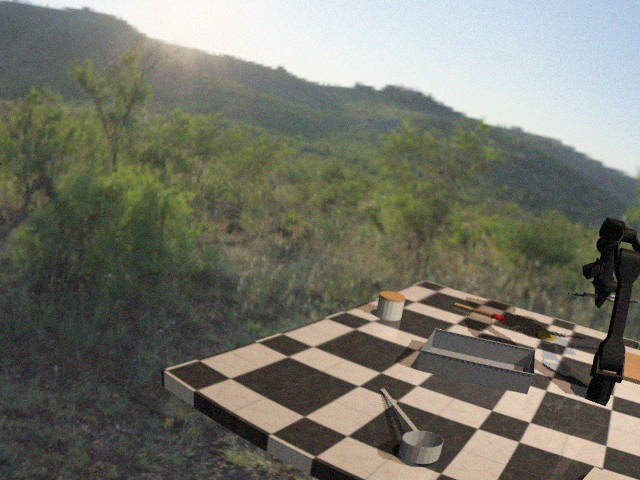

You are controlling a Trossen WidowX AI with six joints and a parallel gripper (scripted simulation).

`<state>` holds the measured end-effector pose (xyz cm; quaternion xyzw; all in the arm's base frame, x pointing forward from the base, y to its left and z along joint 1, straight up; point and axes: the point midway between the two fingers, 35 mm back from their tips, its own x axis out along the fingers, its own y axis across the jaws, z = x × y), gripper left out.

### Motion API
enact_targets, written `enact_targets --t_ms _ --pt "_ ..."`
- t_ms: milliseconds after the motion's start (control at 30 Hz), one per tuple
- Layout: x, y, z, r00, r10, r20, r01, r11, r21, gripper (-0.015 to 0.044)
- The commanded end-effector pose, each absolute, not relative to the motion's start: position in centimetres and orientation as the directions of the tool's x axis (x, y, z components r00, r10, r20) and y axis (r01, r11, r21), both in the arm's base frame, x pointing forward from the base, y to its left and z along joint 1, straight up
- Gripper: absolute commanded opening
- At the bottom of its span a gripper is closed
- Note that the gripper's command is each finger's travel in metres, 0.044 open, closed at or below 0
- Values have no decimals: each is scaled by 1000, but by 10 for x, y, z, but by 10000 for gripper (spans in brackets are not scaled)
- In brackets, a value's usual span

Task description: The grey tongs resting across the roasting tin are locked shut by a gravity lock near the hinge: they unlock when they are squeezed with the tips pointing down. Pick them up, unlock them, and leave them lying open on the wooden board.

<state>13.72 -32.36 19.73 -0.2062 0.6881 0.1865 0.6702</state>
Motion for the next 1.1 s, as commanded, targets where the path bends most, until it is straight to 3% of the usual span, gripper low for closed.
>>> enact_targets --t_ms 0,500,1067 --pt "124 -330 199 -12 -38 -999 -358 933 -31 -150" --pt "75 -347 200 -17 -37 -999 297 954 -40 -150" --pt "16 -357 200 -21 -38 -999 871 490 -37 -150"
